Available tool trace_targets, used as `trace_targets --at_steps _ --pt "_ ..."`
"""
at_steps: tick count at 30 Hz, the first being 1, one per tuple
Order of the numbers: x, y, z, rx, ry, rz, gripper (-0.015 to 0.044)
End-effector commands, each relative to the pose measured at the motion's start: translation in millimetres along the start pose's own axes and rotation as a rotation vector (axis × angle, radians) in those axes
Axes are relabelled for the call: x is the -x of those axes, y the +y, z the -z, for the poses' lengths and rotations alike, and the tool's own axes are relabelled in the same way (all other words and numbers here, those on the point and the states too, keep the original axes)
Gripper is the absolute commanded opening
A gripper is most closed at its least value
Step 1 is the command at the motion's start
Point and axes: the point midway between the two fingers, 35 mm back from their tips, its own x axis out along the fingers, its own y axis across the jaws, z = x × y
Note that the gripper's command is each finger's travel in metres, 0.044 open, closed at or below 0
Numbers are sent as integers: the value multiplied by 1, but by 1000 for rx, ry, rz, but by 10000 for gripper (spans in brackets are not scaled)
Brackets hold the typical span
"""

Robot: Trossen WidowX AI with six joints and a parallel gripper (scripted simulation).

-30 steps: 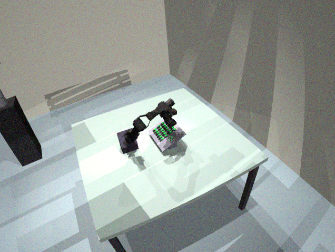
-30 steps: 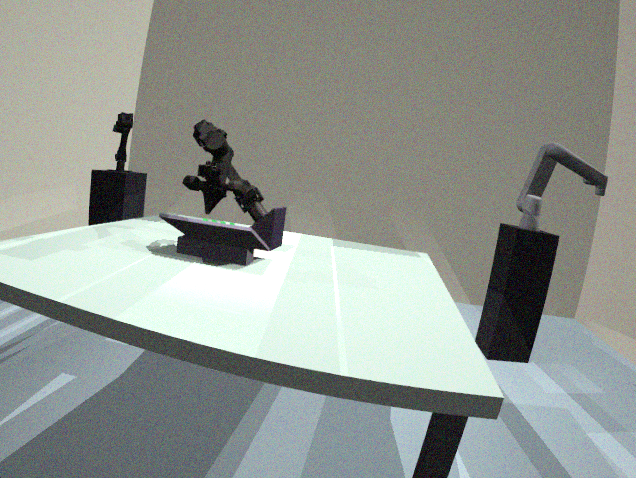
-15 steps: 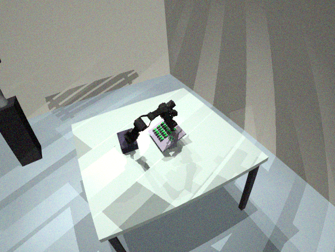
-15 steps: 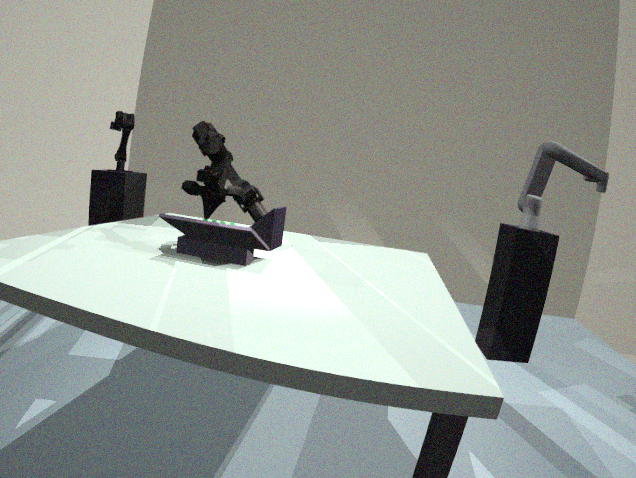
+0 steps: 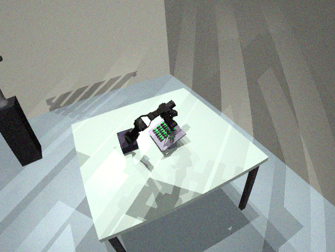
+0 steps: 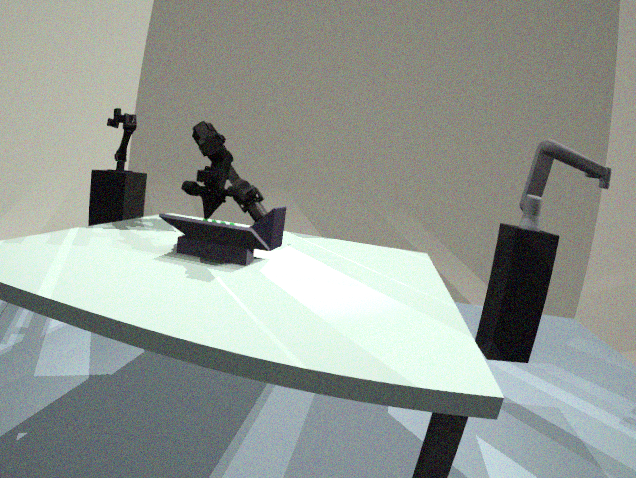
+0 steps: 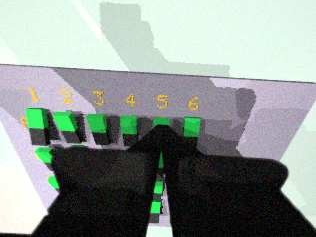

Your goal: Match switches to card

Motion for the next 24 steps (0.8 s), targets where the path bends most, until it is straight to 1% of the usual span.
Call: trace_targets --at_steps 1,24 --pt "0 1 0 3 -1 -4 0" --pt "-4 1 0 3 -1 -3 0"
